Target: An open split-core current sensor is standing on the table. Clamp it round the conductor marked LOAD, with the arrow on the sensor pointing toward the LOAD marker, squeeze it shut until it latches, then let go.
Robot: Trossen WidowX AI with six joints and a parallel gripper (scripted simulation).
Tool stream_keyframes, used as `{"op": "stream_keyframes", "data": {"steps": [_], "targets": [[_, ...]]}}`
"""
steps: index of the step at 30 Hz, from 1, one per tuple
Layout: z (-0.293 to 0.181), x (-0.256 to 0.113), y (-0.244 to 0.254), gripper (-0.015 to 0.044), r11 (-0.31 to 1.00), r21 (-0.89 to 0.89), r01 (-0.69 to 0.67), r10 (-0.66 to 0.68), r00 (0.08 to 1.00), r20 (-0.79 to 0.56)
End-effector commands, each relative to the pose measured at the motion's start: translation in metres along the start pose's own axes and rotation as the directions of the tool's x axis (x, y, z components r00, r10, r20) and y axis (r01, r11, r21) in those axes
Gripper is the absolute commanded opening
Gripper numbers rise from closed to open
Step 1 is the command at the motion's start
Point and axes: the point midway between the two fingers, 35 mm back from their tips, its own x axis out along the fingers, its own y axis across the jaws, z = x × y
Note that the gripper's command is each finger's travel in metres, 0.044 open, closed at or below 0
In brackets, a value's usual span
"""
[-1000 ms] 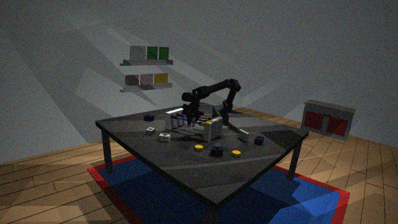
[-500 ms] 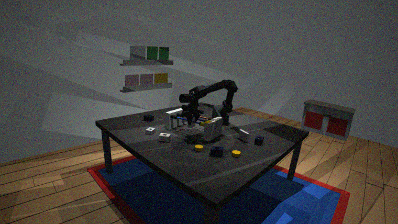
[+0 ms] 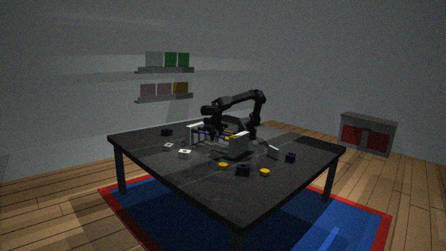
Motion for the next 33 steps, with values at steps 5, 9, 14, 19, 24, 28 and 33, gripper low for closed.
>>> {"op": "stream_keyframes", "data": {"steps": [5, 9, 14, 19, 24, 28, 33], "targets": [[0.0000, -0.0003, -0.0002, 0.0268, 1.000, 0.001, 0.000, 0.000, 1.000, 0.000], [0.0000, -0.0003, -0.0002, 0.0268, 1.000, 0.001, 0.000, 0.000, 1.000, 0.000], [0.0000, -0.0003, -0.0002, 0.0268, 1.000, 0.001, 0.000, 0.000, 1.000, 0.000], [0.0000, -0.0003, -0.0002, 0.0268, 1.000, 0.001, 0.000, 0.000, 1.000, 0.000], [0.0000, -0.0003, -0.0002, 0.0268, 1.000, 0.001, 0.000, 0.000, 1.000, 0.000], [0.0000, -0.0003, -0.0002, 0.0268, 1.000, 0.001, 0.000, 0.000, 1.000, 0.000], [0.0000, -0.0003, -0.0002, 0.0268, 1.000, 0.001, 0.000, 0.000, 1.000, 0.000]]}}
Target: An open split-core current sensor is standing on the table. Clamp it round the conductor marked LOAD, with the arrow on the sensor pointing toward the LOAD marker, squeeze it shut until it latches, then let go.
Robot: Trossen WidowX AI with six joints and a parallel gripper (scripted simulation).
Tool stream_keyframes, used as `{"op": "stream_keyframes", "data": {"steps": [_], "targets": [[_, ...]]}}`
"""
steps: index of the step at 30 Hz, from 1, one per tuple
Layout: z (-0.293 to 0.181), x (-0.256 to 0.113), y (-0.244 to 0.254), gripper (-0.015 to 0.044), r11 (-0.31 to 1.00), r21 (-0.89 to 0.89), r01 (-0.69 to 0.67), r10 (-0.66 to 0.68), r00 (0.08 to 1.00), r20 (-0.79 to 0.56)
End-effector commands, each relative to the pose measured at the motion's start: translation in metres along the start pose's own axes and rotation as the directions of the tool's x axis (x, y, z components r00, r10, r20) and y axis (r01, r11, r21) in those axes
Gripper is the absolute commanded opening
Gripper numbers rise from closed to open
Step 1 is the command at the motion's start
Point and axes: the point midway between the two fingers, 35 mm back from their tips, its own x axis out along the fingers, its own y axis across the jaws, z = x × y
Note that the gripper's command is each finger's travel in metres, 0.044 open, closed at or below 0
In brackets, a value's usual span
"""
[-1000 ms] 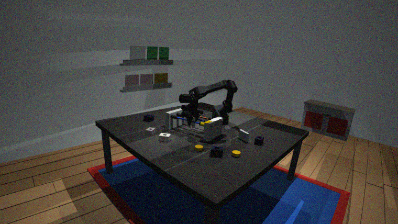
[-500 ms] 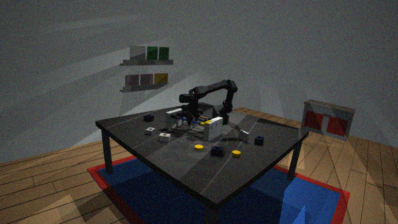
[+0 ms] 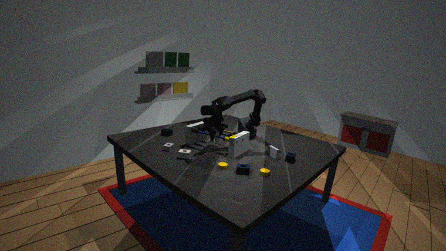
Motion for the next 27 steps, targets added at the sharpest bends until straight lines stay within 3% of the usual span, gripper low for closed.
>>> {"op": "stream_keyframes", "data": {"steps": [1, 25, 27], "targets": [[-0.0003, 0.0000, -0.0001, 0.0268, 1.000, 0.001, 0.001, -0.001, 1.000, -0.001], [0.0000, 0.0000, 0.0000, 0.0115, 1.000, 0.000, 0.000, 0.000, 1.000, 0.000], [0.0002, -0.0003, 0.0002, 0.0062, 1.000, 0.000, -0.013, 0.013, 1.000, 0.000]]}}
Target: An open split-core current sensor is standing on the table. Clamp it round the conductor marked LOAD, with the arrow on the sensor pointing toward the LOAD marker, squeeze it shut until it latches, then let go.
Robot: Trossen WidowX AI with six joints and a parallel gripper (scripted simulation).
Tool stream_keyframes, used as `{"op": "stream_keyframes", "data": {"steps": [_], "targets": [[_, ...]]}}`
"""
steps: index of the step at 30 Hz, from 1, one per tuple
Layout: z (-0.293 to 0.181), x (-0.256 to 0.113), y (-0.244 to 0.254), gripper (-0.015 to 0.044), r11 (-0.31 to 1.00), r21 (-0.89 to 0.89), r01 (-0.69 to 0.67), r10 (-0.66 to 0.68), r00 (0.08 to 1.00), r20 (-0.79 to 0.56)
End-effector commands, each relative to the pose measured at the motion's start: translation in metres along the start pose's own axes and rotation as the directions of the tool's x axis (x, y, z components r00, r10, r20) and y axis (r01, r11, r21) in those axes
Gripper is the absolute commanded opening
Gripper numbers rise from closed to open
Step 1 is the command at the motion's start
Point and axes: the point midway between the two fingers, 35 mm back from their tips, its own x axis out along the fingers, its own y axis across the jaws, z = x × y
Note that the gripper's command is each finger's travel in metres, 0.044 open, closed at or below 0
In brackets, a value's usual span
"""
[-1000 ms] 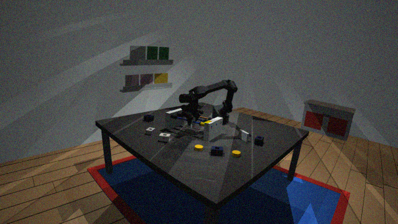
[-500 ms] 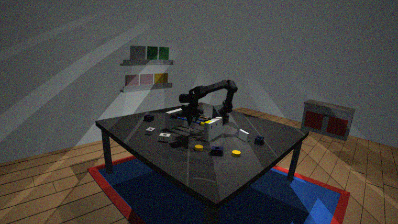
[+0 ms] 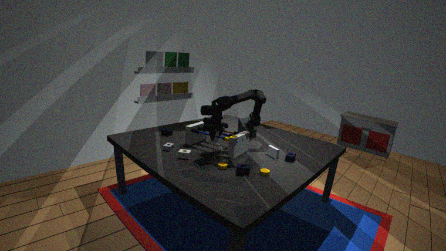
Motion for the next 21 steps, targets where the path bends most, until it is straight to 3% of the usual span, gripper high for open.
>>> {"op": "stream_keyframes", "data": {"steps": [1, 3, 21], "targets": [[0.0002, -0.0007, 0.0003, 0.0036, 1.000, 0.002, -0.023, 0.023, 1.000, 0.000], [0.0006, -0.0018, 0.0007, 0.0000, 0.998, 0.003, -0.060, 0.060, 0.998, 0.001], [0.0014, -0.0006, -0.0013, 0.0000, 1.000, 0.002, 0.007, -0.007, 1.000, 0.002]]}}
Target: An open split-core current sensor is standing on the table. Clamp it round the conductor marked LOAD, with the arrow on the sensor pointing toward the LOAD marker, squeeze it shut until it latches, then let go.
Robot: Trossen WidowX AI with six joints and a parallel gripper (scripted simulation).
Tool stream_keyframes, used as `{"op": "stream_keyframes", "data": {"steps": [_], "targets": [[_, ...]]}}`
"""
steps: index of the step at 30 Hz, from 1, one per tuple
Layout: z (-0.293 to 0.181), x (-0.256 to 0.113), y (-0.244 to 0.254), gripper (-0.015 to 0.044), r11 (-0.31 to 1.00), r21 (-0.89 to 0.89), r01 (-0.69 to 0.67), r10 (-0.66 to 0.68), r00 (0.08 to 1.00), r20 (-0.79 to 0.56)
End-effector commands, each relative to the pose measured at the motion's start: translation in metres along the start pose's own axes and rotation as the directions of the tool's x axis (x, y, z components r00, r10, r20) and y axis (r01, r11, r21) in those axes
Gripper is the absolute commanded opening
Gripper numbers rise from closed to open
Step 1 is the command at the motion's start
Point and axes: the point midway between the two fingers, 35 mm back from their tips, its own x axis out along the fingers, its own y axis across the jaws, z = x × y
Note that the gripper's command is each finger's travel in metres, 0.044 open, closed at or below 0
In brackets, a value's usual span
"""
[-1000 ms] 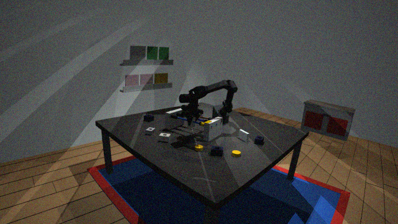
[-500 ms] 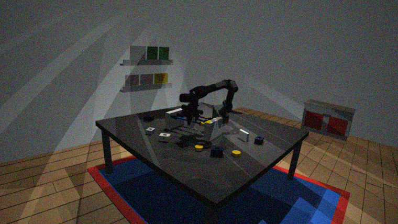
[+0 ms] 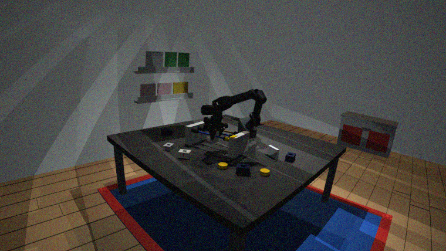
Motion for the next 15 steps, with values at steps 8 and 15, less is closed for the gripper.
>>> {"op": "stream_keyframes", "data": {"steps": [8, 15], "targets": [[0.0015, 0.0031, -0.0009, 0.0000, 1.000, -0.001, 0.023, -0.023, 1.000, 0.003], [0.0000, 0.0010, -0.0001, 0.0131, 1.000, -0.004, 0.016, -0.016, 1.000, 0.001]]}}
